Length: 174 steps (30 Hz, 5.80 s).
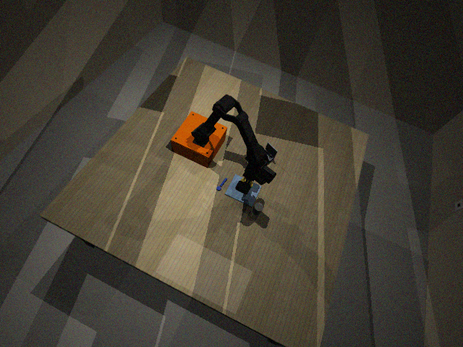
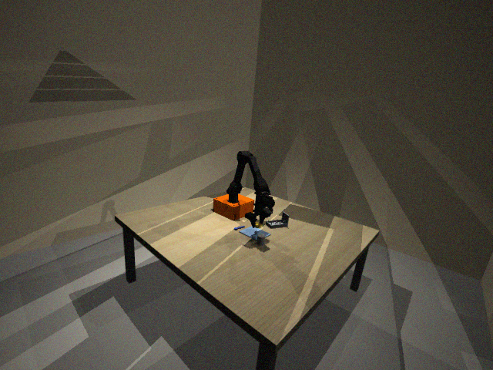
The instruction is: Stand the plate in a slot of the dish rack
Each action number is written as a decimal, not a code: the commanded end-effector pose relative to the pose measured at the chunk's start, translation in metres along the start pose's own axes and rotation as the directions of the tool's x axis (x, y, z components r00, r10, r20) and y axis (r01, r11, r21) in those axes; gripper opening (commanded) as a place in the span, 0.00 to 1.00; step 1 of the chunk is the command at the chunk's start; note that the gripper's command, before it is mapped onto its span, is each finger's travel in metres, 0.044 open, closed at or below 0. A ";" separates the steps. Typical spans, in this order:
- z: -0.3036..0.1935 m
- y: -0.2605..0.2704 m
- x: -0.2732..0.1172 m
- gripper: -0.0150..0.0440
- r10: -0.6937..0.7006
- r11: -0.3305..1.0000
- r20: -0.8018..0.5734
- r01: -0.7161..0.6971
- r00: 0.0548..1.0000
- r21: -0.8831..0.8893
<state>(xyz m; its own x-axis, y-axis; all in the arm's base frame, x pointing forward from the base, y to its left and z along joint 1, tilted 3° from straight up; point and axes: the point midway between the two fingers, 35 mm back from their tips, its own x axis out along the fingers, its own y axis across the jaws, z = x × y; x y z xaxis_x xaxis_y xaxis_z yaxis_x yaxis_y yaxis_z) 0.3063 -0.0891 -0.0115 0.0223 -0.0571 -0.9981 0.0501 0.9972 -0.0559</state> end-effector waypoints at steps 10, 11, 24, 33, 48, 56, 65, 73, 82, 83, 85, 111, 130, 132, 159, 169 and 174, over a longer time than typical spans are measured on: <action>0.007 -0.001 -0.087 0.25 -0.004 1.000 0.012 0.004 1.000 0.003; 0.007 -0.001 -0.091 0.25 -0.004 1.000 0.012 0.004 1.000 0.003; 0.006 0.000 -0.137 0.25 -0.003 1.000 0.012 0.003 1.000 0.003; -0.016 0.079 -0.136 0.25 0.004 0.970 0.009 -0.006 1.000 0.242; -0.037 0.119 -0.133 0.25 0.011 0.927 0.011 -0.015 1.000 0.375; -0.020 0.120 -0.114 0.25 0.088 0.939 0.052 -0.100 0.995 0.328; 0.010 0.135 -0.078 0.25 0.268 0.932 0.132 -0.291 0.954 0.216; 0.031 0.143 -0.052 0.25 0.412 0.896 0.210 -0.436 0.887 0.085; 0.048 0.148 -0.030 0.25 0.552 0.829 0.295 -0.552 0.780 -0.094; 0.049 0.148 -0.028 0.25 0.566 0.820 0.304 -0.561 0.766 -0.115; 0.051 0.148 -0.024 0.25 0.594 0.802 0.321 -0.576 0.738 -0.158; 0.037 0.141 -0.003 0.25 0.835 0.549 0.451 -0.441 0.315 -0.710; -0.015 0.134 -0.013 0.25 0.916 0.401 0.399 -0.058 0.039 -0.914; -0.022 0.134 -0.015 0.25 0.924 0.383 0.383 -0.014 0.013 -0.924; -0.023 0.143 0.009 0.25 0.925 0.380 0.380 -0.014 0.009 -0.925; -0.023 0.145 0.033 0.25 0.925 0.379 0.379 -0.017 0.012 -0.925; -0.025 0.145 0.028 0.25 0.926 0.377 0.377 -0.033 0.011 -0.925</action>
<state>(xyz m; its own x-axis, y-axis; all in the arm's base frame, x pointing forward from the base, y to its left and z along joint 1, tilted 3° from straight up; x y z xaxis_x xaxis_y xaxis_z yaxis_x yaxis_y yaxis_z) 0.2888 0.0552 -0.0495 0.4233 0.9044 -0.0535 -0.9059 0.4233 -0.0112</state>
